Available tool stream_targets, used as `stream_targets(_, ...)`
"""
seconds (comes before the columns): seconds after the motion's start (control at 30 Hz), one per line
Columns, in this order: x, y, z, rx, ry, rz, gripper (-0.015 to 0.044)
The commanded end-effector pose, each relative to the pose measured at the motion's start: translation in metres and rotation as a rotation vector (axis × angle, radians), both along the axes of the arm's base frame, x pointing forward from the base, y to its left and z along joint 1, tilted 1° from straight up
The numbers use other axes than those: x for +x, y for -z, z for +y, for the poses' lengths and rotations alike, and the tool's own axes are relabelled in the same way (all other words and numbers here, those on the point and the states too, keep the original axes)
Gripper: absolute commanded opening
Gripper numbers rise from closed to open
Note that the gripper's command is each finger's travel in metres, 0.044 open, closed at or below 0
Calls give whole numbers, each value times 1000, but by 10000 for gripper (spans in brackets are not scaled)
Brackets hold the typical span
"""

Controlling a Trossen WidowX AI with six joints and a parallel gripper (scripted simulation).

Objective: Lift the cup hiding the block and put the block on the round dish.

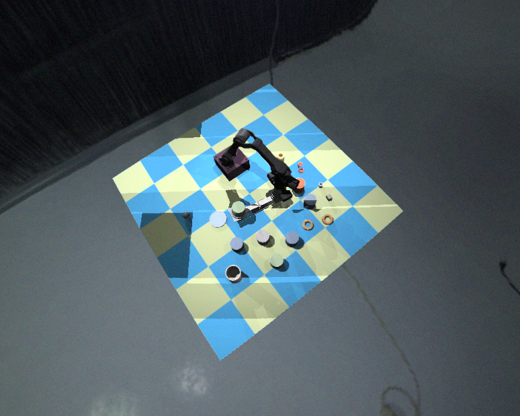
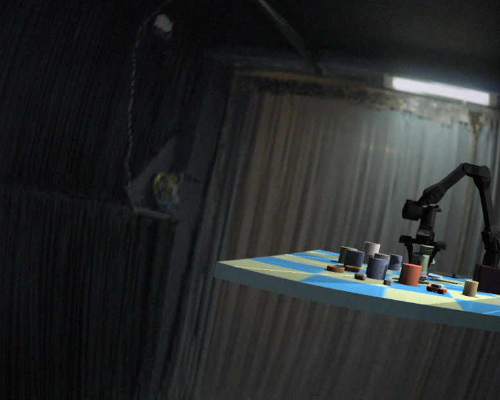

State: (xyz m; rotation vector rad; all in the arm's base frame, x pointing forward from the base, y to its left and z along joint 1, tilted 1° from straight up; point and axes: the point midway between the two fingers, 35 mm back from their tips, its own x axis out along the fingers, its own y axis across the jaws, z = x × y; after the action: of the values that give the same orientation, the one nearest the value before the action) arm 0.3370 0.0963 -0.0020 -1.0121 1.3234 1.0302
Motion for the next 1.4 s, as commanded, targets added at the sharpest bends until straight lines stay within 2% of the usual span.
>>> stream_targets(0.0, 4, -11, 2, 9, -2, -17, 0)
stream_targets(1.37, 7, -62, 2, 9, -2, -18, 0)
